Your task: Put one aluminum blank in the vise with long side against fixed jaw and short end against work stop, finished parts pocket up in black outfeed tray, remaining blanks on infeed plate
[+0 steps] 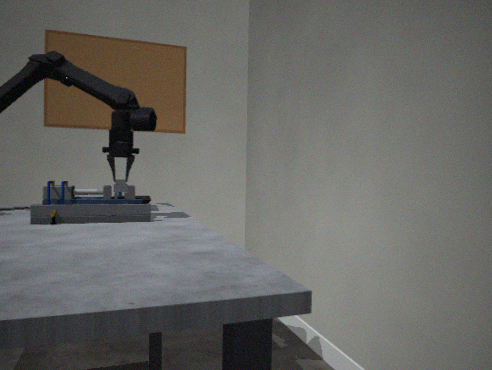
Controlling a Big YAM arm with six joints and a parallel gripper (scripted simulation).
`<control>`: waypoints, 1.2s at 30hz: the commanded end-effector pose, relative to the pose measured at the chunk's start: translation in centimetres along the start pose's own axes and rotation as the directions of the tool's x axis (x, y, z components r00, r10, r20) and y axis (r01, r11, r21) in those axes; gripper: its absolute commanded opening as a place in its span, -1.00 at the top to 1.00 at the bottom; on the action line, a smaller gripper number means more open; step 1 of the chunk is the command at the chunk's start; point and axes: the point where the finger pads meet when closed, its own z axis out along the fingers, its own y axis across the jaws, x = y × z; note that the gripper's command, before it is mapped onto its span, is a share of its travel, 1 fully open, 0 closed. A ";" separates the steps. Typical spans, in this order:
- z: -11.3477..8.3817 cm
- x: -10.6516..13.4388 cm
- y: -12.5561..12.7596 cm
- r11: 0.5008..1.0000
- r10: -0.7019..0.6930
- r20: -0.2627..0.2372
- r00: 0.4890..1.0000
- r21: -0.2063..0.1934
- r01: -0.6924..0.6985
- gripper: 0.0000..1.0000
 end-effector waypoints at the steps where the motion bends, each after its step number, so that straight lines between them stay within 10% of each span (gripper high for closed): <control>1: 0.9 -0.2 0.6 1.000 -0.010 0.003 1.000 0.002 0.010 1.00; 18: 0.5 -0.4 0.7 1.000 -0.010 0.004 1.000 -0.002 0.010 1.00; 36: -4.8 -0.5 1.6 0.999 -0.022 0.019 1.000 -0.044 0.022 1.00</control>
